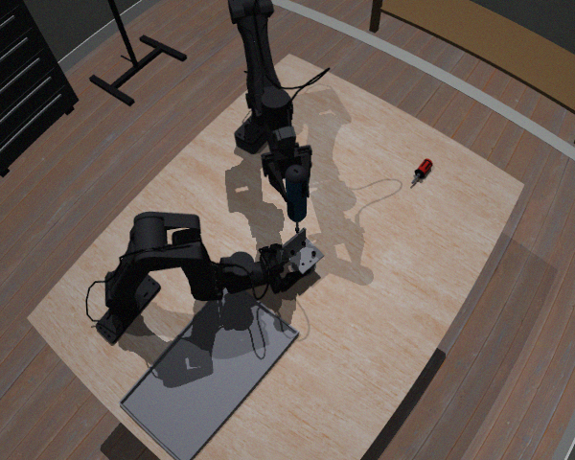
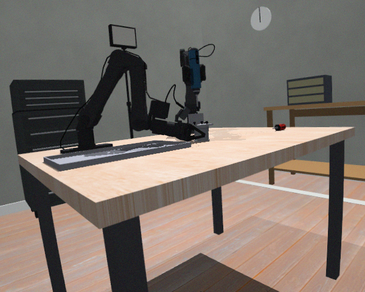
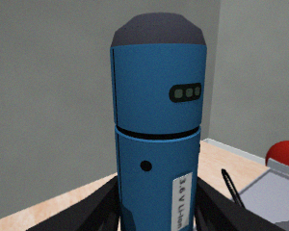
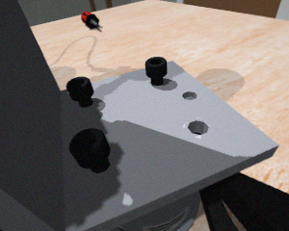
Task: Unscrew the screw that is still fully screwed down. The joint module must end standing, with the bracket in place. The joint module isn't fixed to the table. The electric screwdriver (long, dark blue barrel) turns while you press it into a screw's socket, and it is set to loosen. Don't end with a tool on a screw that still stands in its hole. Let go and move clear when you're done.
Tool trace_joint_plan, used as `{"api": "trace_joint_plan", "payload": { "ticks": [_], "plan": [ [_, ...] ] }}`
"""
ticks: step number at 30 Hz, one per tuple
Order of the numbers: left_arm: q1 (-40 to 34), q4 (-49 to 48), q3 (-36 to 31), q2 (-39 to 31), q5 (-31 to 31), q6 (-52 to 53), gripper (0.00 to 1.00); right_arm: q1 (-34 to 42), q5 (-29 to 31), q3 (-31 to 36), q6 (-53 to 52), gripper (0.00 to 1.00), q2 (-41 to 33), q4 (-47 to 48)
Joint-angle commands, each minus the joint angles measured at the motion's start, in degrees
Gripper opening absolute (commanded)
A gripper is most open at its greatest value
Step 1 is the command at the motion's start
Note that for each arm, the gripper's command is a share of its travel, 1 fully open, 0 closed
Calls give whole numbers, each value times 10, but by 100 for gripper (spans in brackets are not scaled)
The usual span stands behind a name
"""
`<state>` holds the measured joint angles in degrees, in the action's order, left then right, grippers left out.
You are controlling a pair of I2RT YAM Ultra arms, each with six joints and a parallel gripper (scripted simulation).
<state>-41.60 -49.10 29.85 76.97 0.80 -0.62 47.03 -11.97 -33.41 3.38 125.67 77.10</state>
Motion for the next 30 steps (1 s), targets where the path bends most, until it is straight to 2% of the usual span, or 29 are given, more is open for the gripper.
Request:
{"api": "trace_joint_plan", "payload": {
  "ticks": [1,30],
  "plan": [
    [7,-43,-7,-35,6,1,42,1,3,-4,-2,59,-3,-6],
    [8,-32,-21,-66,6,1,42,1,3,-4,-2,59,-3,-6]
  ]
}}
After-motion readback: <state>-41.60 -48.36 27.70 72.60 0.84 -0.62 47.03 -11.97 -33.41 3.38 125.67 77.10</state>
